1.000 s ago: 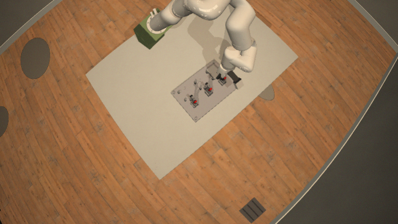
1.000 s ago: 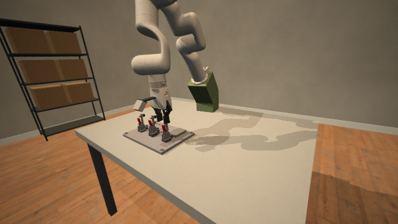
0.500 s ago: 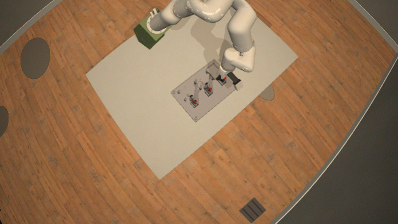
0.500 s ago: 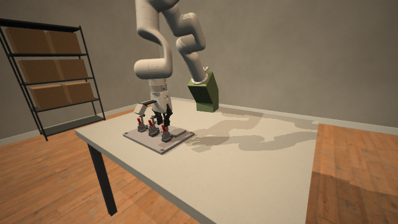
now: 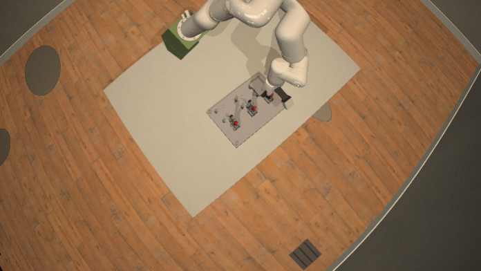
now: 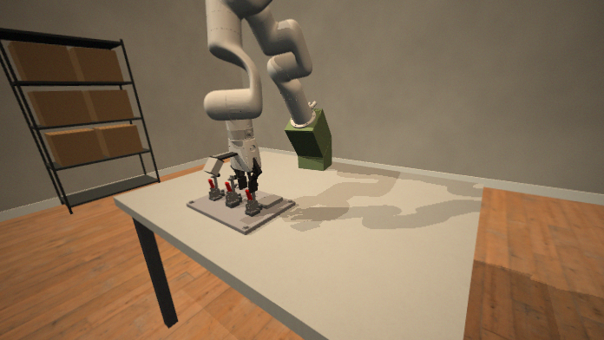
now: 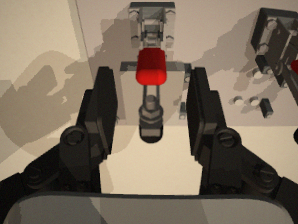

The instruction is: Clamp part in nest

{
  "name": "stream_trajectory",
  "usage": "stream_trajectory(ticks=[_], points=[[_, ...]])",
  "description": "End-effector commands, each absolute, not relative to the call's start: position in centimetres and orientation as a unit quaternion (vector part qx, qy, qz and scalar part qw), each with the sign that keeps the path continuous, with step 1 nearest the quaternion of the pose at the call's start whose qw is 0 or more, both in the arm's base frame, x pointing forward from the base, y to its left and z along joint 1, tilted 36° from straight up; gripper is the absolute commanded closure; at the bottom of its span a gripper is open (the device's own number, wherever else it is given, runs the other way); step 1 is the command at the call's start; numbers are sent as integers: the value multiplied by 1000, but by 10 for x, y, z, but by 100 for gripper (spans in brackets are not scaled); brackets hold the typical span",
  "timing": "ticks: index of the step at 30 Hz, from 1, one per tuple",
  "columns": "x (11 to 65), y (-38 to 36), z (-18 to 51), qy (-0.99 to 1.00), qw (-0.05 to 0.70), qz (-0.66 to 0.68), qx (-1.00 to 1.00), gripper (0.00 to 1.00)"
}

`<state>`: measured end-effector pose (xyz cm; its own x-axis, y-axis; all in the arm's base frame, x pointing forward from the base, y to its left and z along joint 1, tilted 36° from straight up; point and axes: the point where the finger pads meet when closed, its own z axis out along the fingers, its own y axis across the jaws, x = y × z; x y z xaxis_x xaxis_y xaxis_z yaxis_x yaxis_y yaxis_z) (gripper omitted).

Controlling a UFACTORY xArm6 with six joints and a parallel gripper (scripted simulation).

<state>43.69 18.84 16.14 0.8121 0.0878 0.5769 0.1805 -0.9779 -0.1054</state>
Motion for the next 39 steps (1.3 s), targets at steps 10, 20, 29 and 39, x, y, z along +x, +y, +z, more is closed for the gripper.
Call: stream_trajectory(ticks=[10,20,29,39], points=[[437,189,162,-71,78,-299,-948,53],[446,192,150,-71,78,-299,-948,53],[457,196,136,-71,78,-299,-948,53],[458,196,134,-71,78,-299,-948,53]])
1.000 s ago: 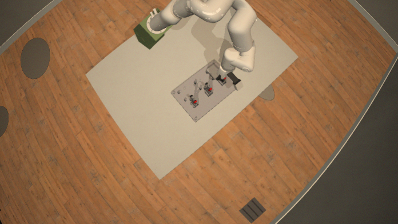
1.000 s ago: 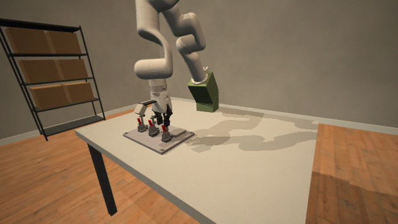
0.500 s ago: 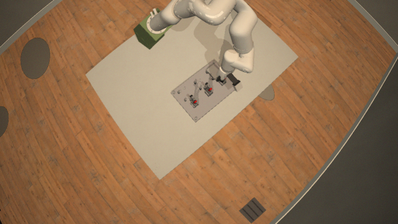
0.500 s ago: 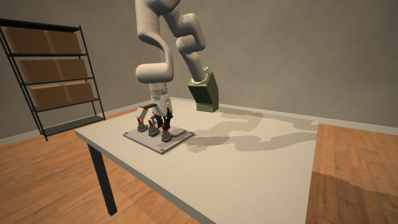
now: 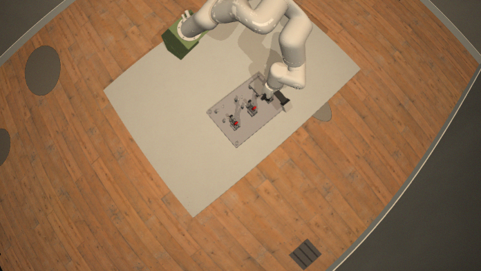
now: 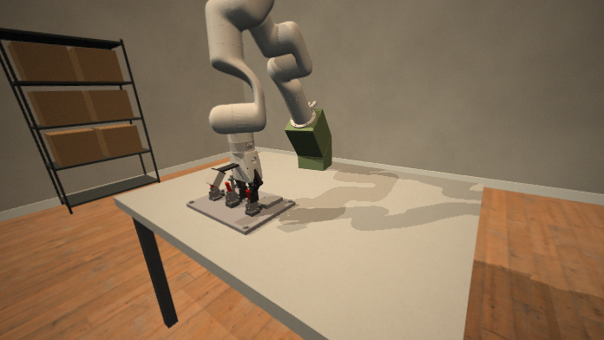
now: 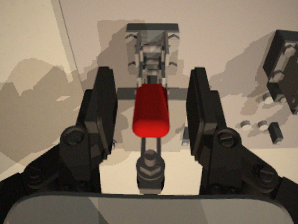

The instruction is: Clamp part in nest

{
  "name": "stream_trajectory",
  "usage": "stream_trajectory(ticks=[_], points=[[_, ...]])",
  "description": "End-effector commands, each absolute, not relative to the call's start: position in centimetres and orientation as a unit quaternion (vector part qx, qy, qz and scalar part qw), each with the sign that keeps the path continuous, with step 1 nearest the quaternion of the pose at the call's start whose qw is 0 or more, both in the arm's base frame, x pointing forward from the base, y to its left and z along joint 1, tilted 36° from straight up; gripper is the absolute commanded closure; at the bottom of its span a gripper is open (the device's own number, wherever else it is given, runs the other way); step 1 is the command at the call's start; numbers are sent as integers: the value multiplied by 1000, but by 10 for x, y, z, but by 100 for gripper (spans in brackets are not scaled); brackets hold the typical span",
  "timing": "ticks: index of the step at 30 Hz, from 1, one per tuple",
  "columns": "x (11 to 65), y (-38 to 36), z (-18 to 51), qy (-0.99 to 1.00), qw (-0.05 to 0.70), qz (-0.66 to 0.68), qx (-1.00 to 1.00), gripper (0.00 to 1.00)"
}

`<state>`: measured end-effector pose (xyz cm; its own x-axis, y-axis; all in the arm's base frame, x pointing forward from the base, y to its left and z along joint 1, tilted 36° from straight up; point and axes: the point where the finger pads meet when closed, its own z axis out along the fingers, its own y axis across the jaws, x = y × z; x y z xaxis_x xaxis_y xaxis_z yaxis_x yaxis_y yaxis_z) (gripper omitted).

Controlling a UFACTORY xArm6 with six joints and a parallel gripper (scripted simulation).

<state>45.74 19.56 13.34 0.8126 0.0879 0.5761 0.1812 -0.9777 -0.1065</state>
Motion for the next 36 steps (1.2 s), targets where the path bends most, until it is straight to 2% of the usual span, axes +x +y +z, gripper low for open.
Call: stream_trajectory(ticks=[1,9,10,36], points=[[458,196,134,-71,78,-299,-948,53],[458,196,134,-71,78,-299,-948,53],[458,196,134,-71,78,-299,-948,100],[458,196,134,-71,78,-299,-948,100]])
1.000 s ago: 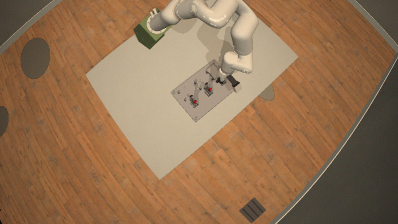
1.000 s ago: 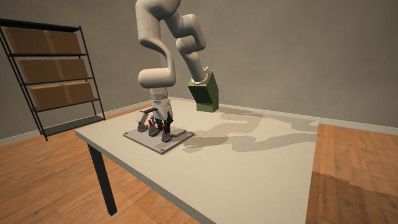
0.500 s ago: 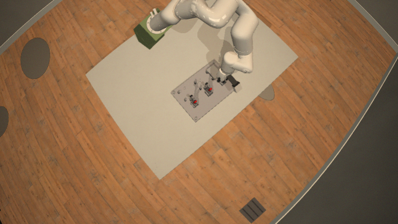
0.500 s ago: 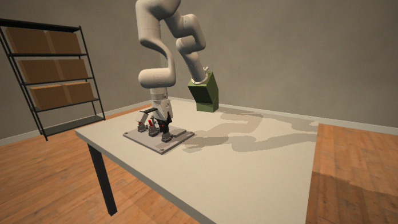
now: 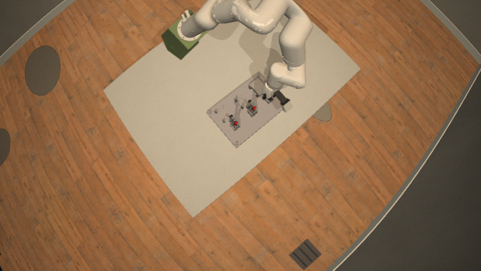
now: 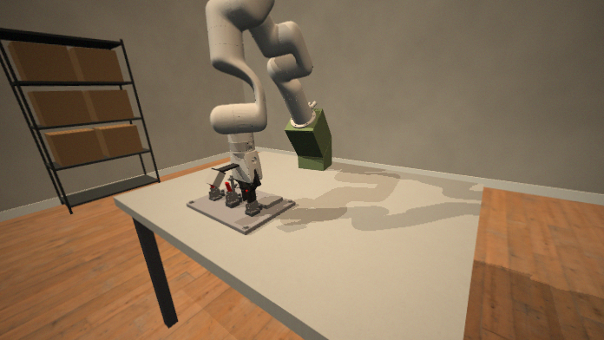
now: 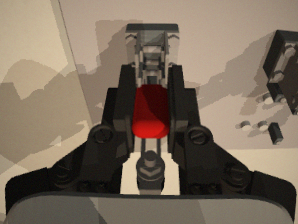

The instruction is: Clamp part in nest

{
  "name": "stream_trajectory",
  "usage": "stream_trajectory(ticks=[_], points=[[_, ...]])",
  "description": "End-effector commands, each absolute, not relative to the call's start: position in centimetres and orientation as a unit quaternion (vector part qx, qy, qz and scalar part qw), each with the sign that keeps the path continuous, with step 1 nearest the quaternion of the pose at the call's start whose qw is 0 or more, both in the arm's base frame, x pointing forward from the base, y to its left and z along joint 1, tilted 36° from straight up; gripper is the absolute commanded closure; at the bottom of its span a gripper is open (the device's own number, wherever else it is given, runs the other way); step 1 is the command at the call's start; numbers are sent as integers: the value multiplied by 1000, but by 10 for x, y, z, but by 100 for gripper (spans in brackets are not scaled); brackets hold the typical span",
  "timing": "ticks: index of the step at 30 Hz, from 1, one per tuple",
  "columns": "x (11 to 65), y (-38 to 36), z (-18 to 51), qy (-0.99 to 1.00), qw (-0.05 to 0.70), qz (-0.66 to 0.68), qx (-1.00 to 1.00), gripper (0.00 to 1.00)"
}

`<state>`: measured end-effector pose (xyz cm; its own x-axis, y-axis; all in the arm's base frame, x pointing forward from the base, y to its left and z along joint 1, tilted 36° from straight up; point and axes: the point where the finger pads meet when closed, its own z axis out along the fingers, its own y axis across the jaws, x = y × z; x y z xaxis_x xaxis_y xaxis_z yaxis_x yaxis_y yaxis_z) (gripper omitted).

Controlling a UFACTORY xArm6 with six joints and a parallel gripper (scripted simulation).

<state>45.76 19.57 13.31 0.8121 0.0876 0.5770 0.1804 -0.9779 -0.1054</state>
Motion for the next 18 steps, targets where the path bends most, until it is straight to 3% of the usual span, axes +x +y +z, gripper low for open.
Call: stream_trajectory(ticks=[1,18], points=[[458,196,134,-71,78,-299,-948,100],[458,196,134,-71,78,-299,-948,100]])
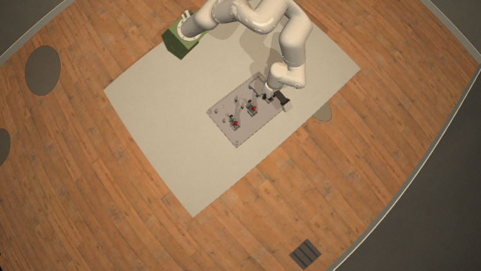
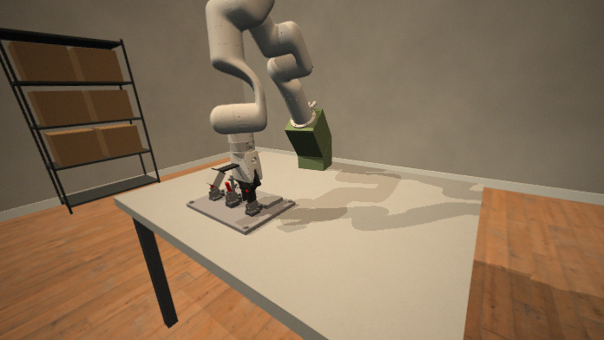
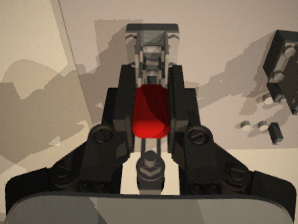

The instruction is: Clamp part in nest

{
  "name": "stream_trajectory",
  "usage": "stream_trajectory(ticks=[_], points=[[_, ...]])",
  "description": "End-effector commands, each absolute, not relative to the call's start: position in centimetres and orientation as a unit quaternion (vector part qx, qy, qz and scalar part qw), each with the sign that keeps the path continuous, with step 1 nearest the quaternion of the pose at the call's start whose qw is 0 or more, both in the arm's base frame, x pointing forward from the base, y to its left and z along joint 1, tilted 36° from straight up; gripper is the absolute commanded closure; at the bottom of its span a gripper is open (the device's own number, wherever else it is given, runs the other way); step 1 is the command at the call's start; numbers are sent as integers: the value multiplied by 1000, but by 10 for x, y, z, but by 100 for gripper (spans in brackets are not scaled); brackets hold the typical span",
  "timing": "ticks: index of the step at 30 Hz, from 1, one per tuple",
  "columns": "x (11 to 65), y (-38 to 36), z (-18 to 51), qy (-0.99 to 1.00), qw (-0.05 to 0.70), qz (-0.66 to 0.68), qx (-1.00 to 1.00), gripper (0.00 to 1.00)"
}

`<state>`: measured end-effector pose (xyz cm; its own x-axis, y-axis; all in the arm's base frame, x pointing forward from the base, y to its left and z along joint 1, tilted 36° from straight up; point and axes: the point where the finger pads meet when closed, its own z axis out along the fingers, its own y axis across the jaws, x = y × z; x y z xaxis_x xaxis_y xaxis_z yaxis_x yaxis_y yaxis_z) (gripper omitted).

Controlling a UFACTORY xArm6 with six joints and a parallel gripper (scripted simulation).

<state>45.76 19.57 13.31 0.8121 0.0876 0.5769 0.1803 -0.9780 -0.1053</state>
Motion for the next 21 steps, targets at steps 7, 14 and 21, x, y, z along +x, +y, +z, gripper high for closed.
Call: stream_trajectory(ticks=[7,14,21], points=[[459,196,135,-71,78,-299,-948,100],[460,196,136,-71,78,-299,-948,100],[461,197,137,-71,78,-299,-948,100]])
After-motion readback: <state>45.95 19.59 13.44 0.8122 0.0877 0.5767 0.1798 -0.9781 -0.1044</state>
